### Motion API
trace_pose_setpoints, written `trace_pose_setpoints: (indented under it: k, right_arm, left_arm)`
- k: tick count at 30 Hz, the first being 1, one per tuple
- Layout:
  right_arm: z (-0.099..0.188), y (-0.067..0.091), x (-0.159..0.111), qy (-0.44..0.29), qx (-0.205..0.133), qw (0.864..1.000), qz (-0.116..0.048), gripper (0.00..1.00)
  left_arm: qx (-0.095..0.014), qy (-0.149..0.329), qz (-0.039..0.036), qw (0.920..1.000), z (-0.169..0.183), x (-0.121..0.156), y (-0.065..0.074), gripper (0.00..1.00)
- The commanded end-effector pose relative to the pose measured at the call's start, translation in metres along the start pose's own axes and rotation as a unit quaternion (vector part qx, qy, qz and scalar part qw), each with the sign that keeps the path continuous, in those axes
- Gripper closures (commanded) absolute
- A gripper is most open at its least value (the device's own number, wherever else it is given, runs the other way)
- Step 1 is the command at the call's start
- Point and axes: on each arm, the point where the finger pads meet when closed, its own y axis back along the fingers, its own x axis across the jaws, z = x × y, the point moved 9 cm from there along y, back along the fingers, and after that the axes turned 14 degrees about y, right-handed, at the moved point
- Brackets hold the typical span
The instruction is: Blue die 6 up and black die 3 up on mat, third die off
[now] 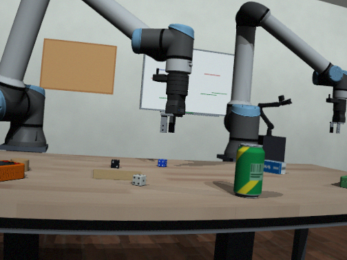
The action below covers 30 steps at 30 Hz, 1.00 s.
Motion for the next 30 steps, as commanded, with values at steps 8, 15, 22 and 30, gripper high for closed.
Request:
trace_pose_setpoints:
  k: [8,15,22,30]
  right_arm:
    - [-0.0007,0.0005,-0.0011,0.028,-0.001,1.000,0.000,0.00]
    - [-0.0021,-0.0002,-0.0022,0.058,-0.001,0.998,0.000,0.00]
    - [-0.0047,-0.0018,-0.0047,0.122,-0.001,0.993,0.000,0.00]
    - [-0.0072,-0.0036,-0.0076,0.197,-0.001,0.980,0.000,0.00]
  left_arm:
    - [-0.001,0.000,-0.0004,1.0000,0.0004,-0.0002,0.0008,0.00]
    - [-0.001,0.000,-0.0004,1.0000,0.0004,-0.0002,0.0008,0.00]
    - [-0.001,0.000,-0.0004,1.0000,0.0004,-0.0002,0.0008,0.00]
    - [-0.001,0.000,-0.0004,1.0000,0.0004,-0.0002,0.0008,0.00]
